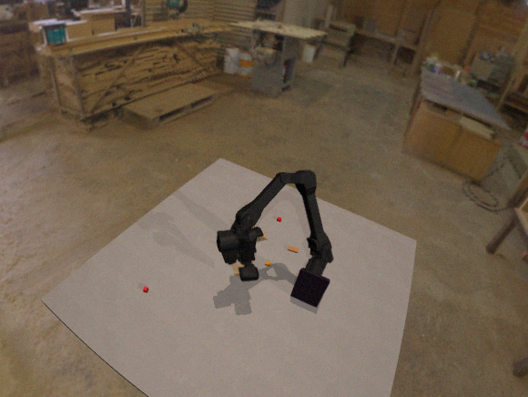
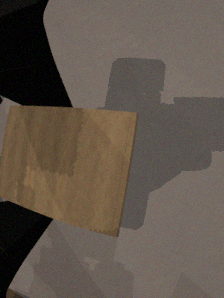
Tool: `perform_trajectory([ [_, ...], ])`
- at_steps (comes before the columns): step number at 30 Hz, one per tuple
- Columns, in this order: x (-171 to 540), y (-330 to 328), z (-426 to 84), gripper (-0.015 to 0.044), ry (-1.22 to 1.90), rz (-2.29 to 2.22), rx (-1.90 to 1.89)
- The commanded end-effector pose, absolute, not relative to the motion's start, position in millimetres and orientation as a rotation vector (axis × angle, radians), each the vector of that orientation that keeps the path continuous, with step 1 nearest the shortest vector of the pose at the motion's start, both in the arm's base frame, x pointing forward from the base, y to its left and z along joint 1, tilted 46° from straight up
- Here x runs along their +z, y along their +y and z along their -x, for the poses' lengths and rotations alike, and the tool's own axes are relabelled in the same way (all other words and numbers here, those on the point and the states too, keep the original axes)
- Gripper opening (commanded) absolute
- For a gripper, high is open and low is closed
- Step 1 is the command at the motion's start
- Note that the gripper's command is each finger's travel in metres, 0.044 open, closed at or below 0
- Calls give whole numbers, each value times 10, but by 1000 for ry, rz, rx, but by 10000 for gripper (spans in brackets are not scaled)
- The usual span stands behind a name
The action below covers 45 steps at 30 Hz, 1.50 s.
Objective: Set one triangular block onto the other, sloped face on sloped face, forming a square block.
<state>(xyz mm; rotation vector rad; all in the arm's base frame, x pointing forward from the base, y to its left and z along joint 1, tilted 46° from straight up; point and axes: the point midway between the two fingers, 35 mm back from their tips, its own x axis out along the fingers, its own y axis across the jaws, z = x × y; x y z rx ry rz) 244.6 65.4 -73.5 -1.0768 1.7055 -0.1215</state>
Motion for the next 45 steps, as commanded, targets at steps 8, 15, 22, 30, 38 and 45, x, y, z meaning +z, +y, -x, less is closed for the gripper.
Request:
perform_trajectory([
  [8, -471, 531, -2647, 0, 1702, 1078, -92],
  [15, -238, 394, -2777, 0, 1699, 1070, -77],
  [22, -3, 237, -2879, 0, 1696, 1065, -67],
  [30, 272, 38, -2961, 0, 1691, 1062, -60],
  [38, 559, -183, -3003, 0, 1687, 1062, -58],
  [45, 812, -384, -3004, 0, 1684, 1064, -61],
])
